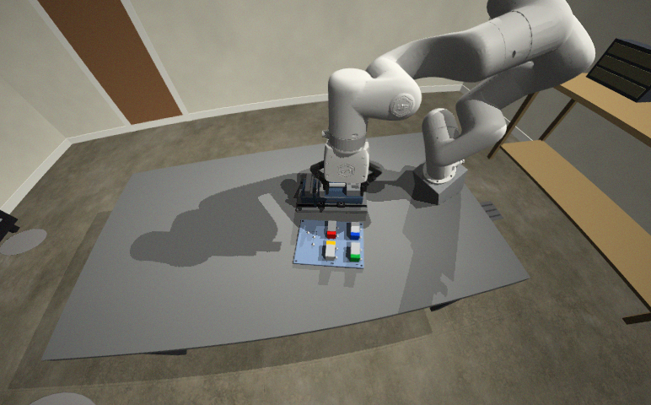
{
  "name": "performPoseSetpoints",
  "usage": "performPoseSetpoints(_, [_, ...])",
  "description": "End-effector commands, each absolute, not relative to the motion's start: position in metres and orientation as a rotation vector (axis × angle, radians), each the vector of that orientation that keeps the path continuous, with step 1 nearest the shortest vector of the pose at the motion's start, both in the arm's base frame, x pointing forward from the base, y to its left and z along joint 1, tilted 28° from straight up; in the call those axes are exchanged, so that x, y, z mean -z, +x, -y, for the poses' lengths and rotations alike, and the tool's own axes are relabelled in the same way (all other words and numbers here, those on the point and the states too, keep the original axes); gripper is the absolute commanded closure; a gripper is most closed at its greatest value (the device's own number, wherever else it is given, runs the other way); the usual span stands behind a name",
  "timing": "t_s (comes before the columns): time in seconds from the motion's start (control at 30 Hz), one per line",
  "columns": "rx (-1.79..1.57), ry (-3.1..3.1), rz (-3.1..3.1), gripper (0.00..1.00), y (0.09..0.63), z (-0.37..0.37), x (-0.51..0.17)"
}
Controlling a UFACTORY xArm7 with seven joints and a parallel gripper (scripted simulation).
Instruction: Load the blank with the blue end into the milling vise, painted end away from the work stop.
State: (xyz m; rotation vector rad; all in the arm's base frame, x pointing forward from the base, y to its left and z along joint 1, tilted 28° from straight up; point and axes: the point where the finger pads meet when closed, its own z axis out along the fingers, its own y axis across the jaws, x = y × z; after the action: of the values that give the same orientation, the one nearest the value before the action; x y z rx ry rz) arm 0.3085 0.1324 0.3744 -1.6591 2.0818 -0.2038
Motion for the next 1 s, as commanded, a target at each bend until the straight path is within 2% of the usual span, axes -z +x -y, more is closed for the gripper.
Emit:
performPoseSetpoints(0.0, [0.206, -1.657, -2.079, 0.0, 0.309, -0.132, -0.376])
performPoseSetpoints(0.3, [0.206, -1.657, -2.079, 0.0, 0.309, -0.131, -0.376])
performPoseSetpoints(0.63, [0.206, -1.657, -2.079, 0.0, 0.304, -0.073, -0.362])
performPoseSetpoints(0.97, [0.206, -1.657, -2.079, 0.0, 0.302, -0.057, -0.358])
